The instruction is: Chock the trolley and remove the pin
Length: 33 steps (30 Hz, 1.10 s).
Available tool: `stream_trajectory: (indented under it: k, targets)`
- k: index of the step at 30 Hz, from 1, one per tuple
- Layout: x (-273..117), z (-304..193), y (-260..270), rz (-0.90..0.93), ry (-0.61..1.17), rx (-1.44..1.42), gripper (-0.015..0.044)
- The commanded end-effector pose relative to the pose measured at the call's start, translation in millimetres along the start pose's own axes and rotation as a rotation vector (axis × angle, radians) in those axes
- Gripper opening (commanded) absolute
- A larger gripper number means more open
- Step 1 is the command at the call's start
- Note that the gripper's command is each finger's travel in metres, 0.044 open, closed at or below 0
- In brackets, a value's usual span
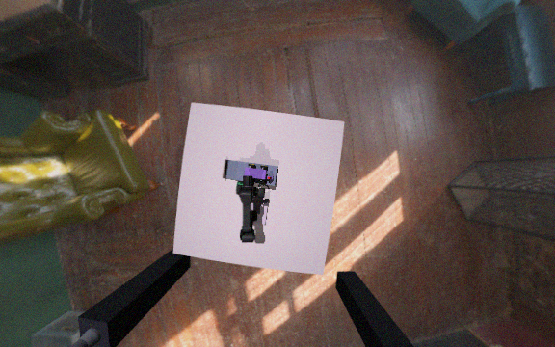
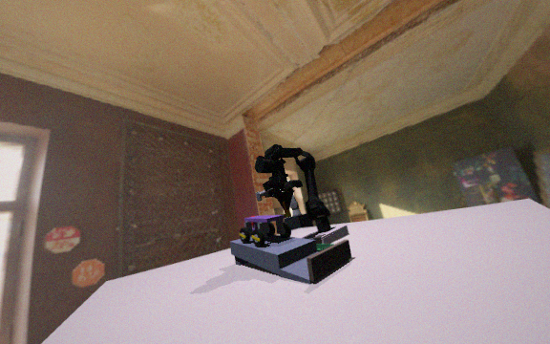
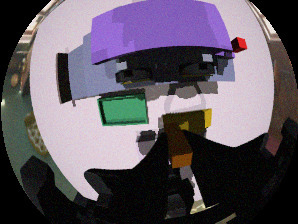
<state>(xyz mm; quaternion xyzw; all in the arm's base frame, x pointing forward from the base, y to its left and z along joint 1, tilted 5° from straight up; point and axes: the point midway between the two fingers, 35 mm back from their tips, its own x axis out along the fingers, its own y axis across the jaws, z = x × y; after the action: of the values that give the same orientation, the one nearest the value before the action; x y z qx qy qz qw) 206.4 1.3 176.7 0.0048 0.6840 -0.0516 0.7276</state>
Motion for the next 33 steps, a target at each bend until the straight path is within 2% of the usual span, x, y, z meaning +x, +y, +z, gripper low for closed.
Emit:
stream_trajectory:
  k: [1, 33]
  targets:
    - [1, 4, 13, -0.002, 0.001, 0.002, 0.0000]
    - [8, 30, 139, 0.008, 0.000, 0.003, 0.0000]
